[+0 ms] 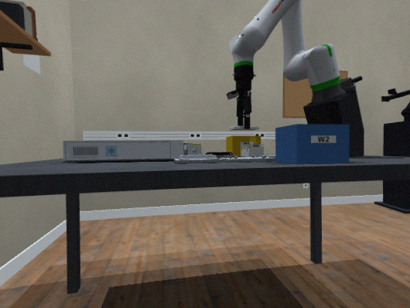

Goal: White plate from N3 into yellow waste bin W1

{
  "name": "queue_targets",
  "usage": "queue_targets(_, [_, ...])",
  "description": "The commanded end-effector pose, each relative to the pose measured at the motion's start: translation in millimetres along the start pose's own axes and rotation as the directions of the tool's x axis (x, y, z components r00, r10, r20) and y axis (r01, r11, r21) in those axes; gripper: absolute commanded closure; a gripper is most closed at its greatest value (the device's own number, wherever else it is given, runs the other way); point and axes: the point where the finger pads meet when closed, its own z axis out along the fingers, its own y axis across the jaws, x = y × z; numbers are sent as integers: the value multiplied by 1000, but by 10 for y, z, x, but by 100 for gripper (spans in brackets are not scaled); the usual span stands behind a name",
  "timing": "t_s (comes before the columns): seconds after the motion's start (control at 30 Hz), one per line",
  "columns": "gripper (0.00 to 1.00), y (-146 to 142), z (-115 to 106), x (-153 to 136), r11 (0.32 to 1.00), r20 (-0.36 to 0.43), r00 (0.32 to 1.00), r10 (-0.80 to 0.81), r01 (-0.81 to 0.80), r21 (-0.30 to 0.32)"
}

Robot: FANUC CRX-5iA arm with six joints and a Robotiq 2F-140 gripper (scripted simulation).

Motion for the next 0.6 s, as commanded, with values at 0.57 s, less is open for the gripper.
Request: queue_targets(0.57, [90,439,-3,-146,1000,-1,1000,-1,1,2])
